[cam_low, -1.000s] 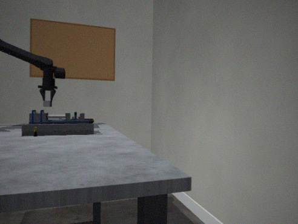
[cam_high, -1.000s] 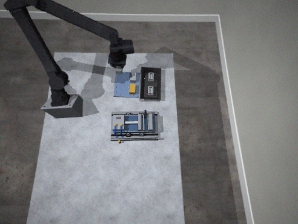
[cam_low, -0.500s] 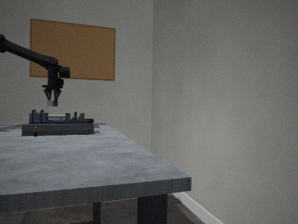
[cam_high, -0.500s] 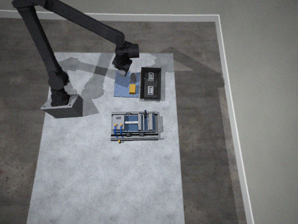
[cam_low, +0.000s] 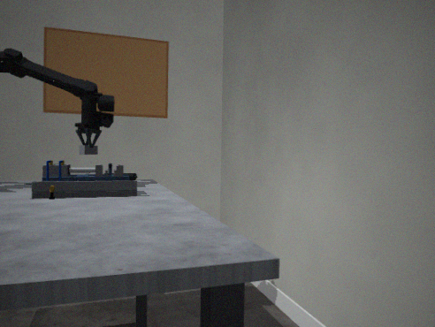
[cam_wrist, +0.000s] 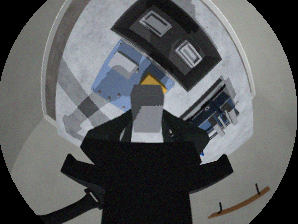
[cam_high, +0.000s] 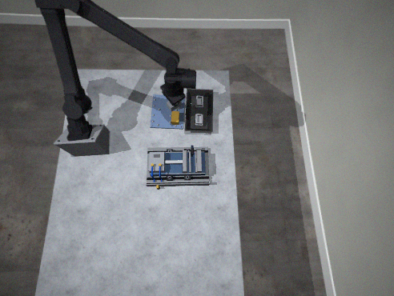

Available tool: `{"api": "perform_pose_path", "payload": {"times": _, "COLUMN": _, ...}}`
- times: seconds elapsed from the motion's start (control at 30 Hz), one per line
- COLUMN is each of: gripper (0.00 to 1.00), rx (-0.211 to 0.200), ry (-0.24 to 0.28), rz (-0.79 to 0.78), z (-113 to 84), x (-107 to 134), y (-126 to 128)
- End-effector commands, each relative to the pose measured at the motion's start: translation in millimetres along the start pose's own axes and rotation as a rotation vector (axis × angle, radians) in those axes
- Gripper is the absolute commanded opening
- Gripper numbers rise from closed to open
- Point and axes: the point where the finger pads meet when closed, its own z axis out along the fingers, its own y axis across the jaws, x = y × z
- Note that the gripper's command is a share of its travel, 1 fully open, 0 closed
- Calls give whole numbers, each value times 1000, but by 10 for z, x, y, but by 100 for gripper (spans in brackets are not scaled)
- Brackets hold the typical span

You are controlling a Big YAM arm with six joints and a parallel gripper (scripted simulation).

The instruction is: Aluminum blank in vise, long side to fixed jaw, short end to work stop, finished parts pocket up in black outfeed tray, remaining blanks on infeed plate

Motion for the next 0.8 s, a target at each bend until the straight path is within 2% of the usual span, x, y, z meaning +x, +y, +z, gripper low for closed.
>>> {"api": "perform_pose_path", "payload": {"times": 0.0, "gripper": 0, "rx": 25, "ry": -21, "rz": 276, "z": -169, "x": -72, "y": -368}}
{"api": "perform_pose_path", "payload": {"times": 0.1, "gripper": 0, "rx": 23, "ry": -21, "rz": 427, "z": -174, "x": -47, "y": -590}}
{"api": "perform_pose_path", "payload": {"times": 0.17, "gripper": 0, "rx": 23, "ry": -21, "rz": 427, "z": -174, "x": -47, "y": -590}}
{"api": "perform_pose_path", "payload": {"times": 0.3, "gripper": 0, "rx": 24, "ry": -25, "rz": 689, "z": -178, "x": 7, "y": -894}}
{"api": "perform_pose_path", "payload": {"times": 0.67, "gripper": 0, "rx": 10, "ry": -23, "rz": 1215, "z": -160, "x": 268, "y": -1705}}
{"api": "perform_pose_path", "payload": {"times": 0.73, "gripper": 0, "rx": 10, "ry": -23, "rz": 1215, "z": -160, "x": 268, "y": -1705}}
{"api": "perform_pose_path", "payload": {"times": 0.77, "gripper": 0, "rx": 11, "ry": -30, "rz": 1346, "z": -156, "x": 296, "y": -1774}}
